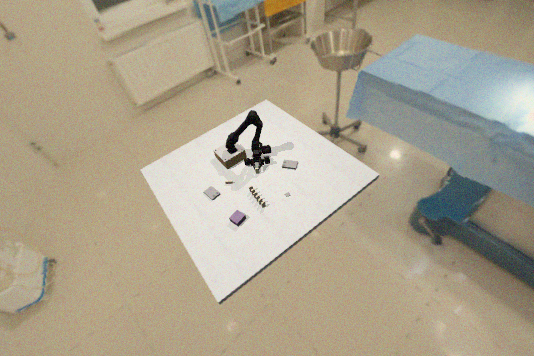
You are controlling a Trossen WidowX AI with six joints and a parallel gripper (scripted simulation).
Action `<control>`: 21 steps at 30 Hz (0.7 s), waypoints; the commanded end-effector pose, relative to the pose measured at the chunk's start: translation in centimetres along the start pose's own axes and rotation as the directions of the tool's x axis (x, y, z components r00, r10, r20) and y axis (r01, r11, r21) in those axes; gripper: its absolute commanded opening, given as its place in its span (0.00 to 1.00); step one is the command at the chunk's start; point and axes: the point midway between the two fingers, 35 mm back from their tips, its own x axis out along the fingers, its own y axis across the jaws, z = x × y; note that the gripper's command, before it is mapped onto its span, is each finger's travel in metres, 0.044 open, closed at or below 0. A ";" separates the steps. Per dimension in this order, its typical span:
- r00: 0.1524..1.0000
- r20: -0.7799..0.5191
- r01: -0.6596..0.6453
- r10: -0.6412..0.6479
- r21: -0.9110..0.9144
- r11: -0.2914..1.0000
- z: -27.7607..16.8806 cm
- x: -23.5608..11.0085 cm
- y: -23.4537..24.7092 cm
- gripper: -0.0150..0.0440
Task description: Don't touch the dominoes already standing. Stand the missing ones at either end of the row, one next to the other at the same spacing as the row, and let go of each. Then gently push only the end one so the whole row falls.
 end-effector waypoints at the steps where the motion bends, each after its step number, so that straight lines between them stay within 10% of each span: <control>1: 1.000 0.005 0.001 -0.001 -0.008 1.000 0.0 0.0 -0.1 0.52; 12: 1.000 0.005 0.001 -0.001 -0.008 1.000 0.0 0.0 -0.1 1.00; 21: 1.000 0.001 0.000 0.000 -0.002 1.000 4.4 0.0 0.1 1.00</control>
